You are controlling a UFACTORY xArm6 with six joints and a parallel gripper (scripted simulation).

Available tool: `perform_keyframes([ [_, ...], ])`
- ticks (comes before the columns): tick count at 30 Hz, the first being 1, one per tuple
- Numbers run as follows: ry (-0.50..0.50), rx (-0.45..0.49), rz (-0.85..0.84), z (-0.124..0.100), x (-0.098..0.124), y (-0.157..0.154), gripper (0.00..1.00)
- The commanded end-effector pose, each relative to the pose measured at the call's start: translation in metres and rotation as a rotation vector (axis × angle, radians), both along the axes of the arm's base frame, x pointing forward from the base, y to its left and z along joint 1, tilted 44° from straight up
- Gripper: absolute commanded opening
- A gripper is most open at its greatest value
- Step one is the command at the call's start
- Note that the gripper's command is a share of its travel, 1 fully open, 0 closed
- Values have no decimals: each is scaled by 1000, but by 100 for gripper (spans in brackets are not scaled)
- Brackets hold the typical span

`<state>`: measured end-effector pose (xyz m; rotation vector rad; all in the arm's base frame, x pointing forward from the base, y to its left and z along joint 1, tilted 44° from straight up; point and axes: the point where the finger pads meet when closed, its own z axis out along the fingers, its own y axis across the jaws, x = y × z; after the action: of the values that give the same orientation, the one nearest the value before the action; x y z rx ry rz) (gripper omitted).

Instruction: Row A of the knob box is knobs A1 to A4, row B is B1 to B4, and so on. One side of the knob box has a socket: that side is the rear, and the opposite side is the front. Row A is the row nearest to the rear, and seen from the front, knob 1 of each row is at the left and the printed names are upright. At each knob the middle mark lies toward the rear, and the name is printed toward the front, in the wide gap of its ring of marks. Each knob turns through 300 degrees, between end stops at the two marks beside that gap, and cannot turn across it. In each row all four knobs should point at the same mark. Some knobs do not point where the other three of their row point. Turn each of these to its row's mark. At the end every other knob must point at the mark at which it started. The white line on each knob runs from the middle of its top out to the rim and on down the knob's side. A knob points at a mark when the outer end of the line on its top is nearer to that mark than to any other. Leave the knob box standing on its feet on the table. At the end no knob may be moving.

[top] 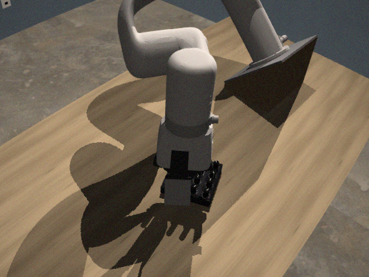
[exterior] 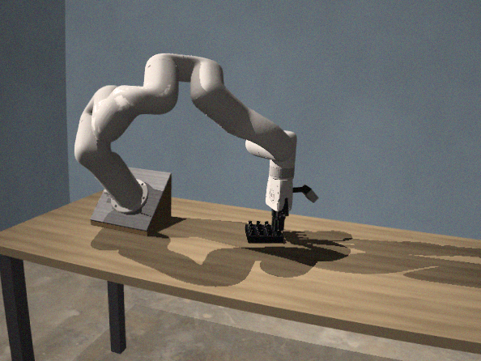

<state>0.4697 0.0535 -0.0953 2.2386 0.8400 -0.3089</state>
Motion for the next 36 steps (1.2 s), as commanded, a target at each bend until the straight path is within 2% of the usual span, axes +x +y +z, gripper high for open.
perform_keyframes([
  [1,-3,2,2,1,1,1,8],
  [17,35,0,41,1,1,1,8],
  [36,260,-8,272,1,1,1,8],
])
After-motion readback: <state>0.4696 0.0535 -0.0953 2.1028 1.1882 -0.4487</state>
